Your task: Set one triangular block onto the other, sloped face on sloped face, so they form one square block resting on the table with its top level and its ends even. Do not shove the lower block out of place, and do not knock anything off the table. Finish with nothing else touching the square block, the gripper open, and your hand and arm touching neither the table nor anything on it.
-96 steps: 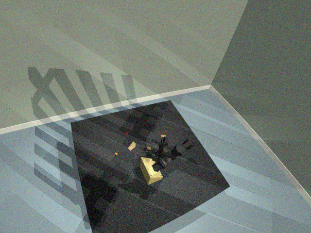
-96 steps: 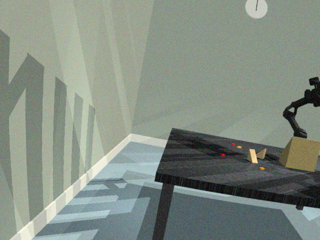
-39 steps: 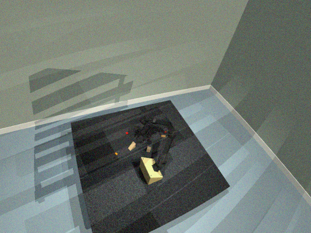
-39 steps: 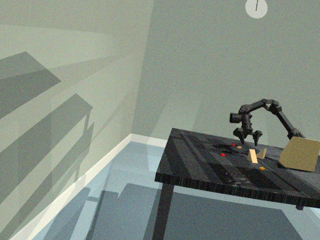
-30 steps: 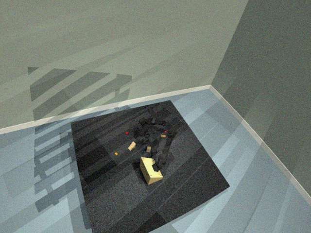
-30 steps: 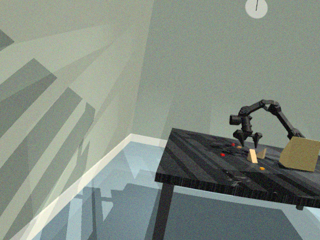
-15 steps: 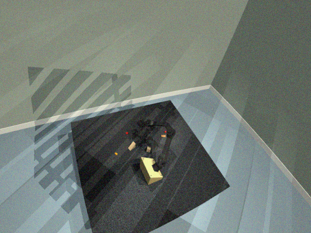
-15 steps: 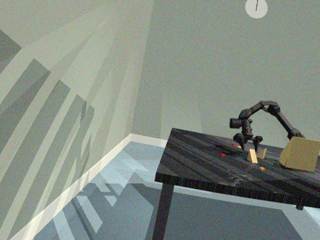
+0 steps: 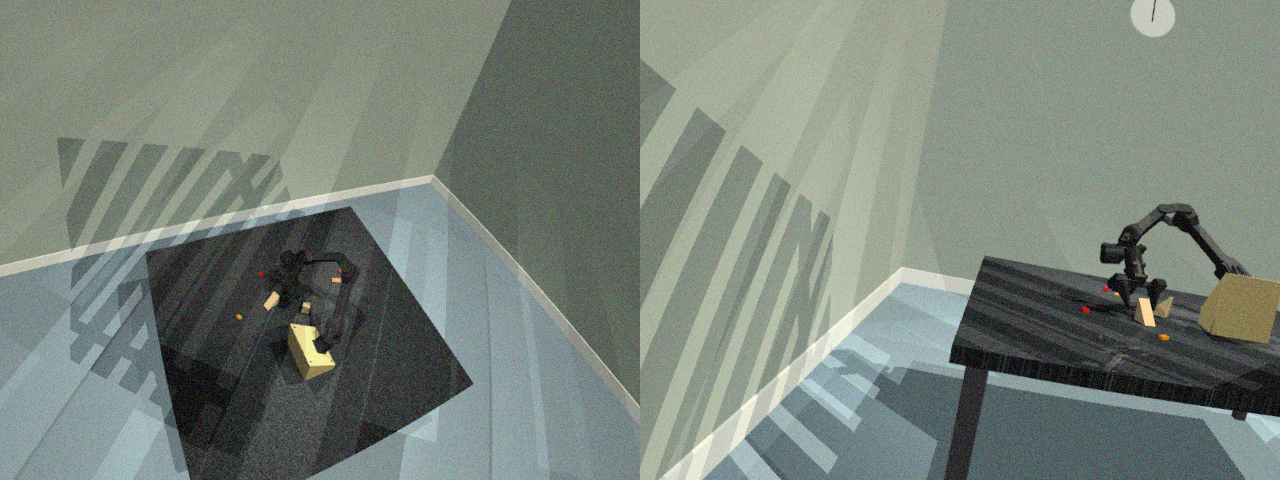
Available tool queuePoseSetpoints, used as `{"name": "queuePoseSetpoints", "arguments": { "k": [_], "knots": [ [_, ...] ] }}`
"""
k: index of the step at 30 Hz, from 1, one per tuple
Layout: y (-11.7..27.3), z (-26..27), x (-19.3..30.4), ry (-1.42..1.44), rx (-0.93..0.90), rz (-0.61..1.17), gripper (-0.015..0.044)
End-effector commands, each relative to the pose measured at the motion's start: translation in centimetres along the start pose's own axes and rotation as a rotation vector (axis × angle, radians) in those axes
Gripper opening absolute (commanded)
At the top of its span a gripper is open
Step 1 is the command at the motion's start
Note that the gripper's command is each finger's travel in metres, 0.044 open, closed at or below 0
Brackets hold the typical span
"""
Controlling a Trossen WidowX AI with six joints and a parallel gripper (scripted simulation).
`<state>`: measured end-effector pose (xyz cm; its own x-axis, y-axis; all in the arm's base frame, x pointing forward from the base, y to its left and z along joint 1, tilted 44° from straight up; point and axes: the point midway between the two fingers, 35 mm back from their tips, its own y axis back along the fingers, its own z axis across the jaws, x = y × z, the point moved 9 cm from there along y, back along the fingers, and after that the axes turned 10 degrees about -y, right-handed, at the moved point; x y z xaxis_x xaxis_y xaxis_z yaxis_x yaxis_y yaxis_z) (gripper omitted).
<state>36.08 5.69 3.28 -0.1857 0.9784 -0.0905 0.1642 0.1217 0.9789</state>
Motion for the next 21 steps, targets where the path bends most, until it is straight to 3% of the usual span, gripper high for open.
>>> {"name": "queuePoseSetpoints", "arguments": {
  "k": [1,17,21],
  "knots": [
    [-1.0,-0.2,0.1,0.005,0.01,0.003,0.044],
    [-3.2,-0.4,0.1,0.005,0.011,0.002,0.044],
    [-3.2,-0.4,0.1,0.005,0.011,0.002,0.0335]
  ]
}}
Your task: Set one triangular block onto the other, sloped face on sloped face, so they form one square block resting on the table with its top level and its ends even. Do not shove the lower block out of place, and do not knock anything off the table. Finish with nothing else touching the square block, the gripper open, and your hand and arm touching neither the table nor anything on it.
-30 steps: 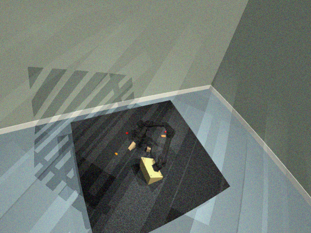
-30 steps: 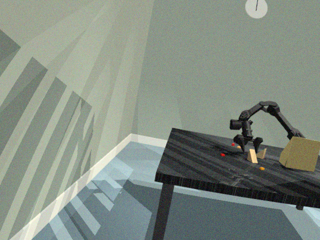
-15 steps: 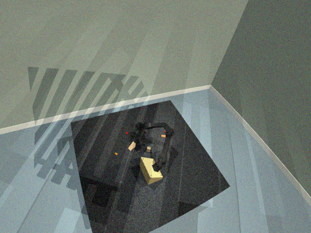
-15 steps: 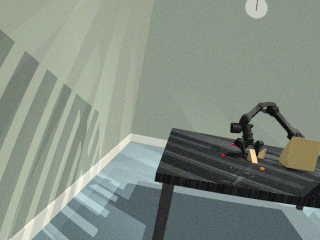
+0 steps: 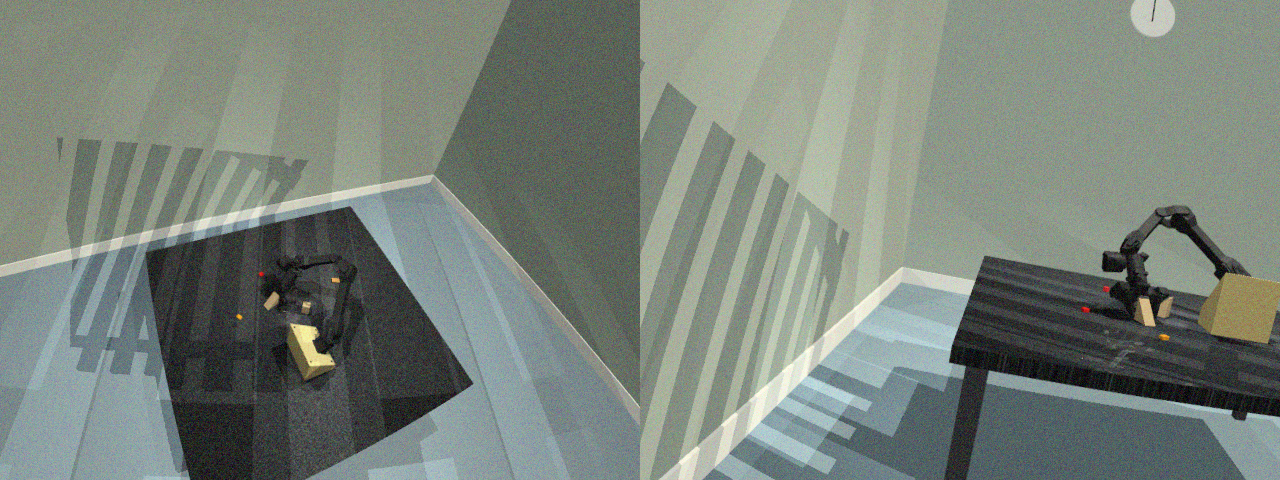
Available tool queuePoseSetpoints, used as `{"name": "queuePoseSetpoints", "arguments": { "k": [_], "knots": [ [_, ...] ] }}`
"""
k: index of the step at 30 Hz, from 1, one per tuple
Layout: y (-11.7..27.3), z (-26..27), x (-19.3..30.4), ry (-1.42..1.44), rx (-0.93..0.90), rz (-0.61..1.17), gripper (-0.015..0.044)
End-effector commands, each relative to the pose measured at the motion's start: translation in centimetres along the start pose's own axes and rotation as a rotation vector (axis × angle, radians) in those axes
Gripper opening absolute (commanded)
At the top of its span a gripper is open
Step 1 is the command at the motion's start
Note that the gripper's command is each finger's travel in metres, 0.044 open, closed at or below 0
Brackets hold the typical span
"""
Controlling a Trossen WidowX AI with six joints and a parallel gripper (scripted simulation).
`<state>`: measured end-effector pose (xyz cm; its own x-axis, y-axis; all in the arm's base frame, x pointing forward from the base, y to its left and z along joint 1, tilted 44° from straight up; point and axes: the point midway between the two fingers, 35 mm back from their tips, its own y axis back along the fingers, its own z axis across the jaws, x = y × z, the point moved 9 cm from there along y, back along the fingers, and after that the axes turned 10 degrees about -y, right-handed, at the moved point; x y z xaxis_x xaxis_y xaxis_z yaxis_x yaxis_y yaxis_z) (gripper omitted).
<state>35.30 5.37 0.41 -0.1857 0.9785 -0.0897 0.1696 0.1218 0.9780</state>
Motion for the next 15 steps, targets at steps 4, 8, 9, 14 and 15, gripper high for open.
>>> {"name": "queuePoseSetpoints", "arguments": {
  "k": [4,8,9,14,15],
  "knots": [
    [-0.26,-0.16,0.02,0.004,0.006,0.002,0.023],
    [-0.26,-0.16,0.02,0.004,0.006,0.002,0.0145],
    [-0.26,-0.16,0.02,0.004,0.006,0.002,0.0138],
    [-0.26,-0.16,0.02,0.004,0.006,0.002,0.0105],
    [-0.26,-0.16,0.02,0.004,0.006,0.002,0.0078]
  ]
}}
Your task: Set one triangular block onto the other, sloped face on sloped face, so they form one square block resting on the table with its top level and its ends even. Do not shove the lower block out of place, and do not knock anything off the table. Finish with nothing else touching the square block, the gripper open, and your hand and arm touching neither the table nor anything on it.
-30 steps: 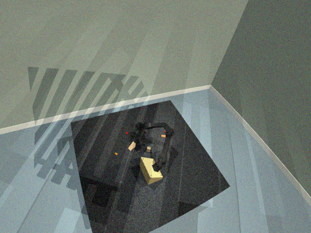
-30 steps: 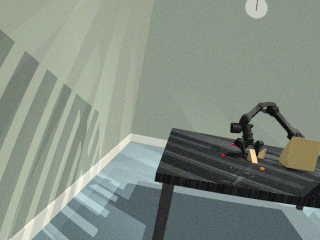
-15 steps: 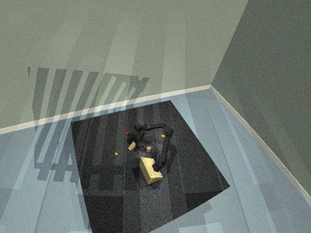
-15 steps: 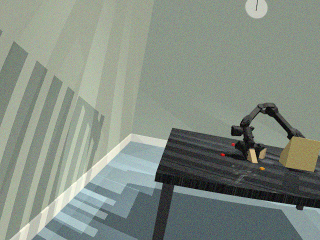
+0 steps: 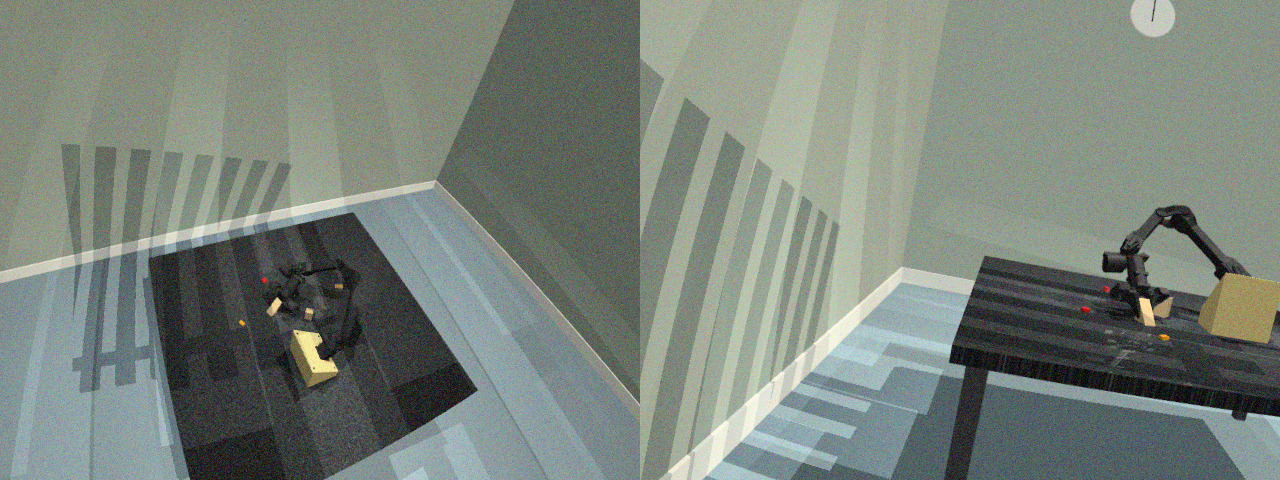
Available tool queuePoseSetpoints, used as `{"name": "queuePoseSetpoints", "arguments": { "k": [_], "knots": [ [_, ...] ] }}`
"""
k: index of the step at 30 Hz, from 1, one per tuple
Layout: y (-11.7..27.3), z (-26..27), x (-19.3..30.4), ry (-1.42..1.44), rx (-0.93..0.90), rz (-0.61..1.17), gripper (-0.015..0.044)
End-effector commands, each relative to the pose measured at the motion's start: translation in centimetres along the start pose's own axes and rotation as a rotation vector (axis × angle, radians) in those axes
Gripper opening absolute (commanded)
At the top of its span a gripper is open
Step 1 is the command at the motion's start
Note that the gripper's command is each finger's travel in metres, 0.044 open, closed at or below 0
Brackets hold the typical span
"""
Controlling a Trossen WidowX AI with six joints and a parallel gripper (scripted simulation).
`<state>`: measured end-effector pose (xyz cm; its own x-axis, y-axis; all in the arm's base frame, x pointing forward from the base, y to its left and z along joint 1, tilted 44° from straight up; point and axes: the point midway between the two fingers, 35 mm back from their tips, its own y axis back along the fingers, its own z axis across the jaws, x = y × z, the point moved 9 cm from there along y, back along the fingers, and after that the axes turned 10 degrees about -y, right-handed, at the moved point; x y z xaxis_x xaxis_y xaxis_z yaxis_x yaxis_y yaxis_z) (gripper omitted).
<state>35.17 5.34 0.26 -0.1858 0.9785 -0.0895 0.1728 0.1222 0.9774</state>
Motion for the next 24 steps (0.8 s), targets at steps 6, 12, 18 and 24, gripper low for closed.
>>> {"name": "queuePoseSetpoints", "arguments": {
  "k": [6,12,18,24],
  "knots": [
    [0.2,0.0,0.2,0.0,0.0,0.0,0.0],
    [0.2,-0.4,2.0,0.004,-0.02,-0.116,0.0],
    [0.1,-0.8,4.6,0.004,-0.048,-0.269,0.0],
    [-0.4,-1.3,7.0,0.005,-0.076,-0.421,0.0]
  ]
}}
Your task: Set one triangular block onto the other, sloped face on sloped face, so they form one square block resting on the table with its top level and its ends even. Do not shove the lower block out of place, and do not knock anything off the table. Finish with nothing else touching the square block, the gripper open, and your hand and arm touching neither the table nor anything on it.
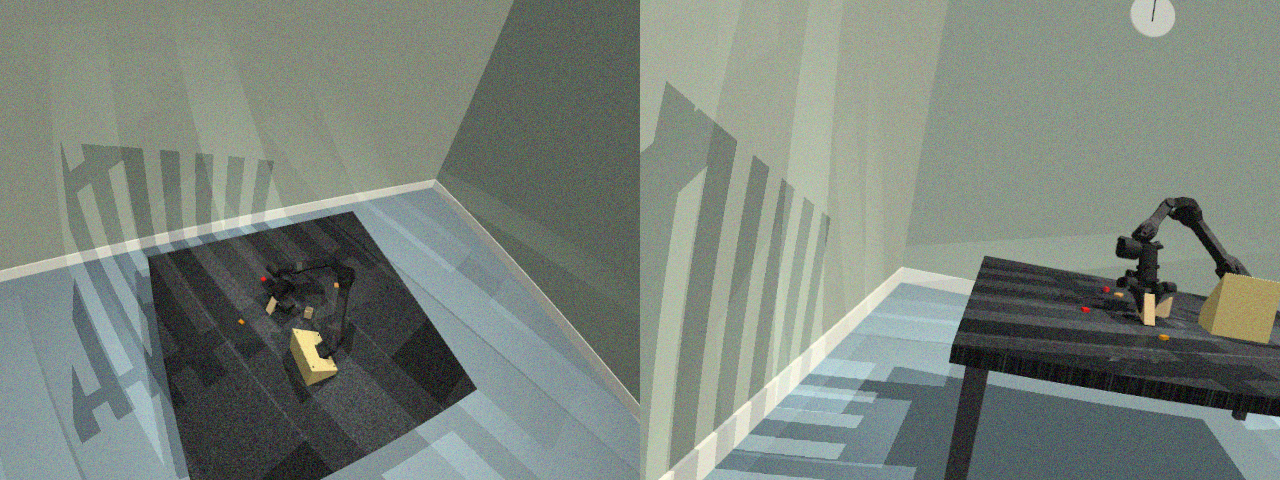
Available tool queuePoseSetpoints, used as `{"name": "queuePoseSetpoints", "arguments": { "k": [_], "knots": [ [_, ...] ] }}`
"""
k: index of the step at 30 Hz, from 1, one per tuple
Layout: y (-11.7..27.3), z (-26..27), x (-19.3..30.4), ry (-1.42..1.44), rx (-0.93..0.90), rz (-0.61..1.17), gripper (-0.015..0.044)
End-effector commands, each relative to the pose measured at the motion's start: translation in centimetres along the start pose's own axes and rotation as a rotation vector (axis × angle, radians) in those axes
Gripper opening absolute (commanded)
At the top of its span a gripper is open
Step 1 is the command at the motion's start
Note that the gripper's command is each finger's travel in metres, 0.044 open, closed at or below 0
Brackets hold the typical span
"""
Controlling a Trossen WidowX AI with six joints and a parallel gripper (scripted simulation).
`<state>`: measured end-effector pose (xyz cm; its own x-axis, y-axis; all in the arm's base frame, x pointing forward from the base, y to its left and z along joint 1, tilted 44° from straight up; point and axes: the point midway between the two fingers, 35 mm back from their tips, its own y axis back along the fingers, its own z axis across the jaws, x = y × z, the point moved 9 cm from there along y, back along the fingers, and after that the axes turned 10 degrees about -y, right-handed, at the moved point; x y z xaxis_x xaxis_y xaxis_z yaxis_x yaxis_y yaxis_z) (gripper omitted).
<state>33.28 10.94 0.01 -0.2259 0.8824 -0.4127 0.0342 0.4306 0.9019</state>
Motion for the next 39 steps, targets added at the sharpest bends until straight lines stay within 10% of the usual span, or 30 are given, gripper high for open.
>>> {"name": "queuePoseSetpoints", "arguments": {
  "k": [1,35,39],
  "knots": [
    [0.0,-0.5,1.7,0.002,-0.012,-0.105,0.0],
    [-4.9,-2.8,14.2,0.006,-0.164,-0.947,0.0],
    [-4.2,-2.8,13.3,0.004,-0.14,-0.881,0.0105]
  ]
}}
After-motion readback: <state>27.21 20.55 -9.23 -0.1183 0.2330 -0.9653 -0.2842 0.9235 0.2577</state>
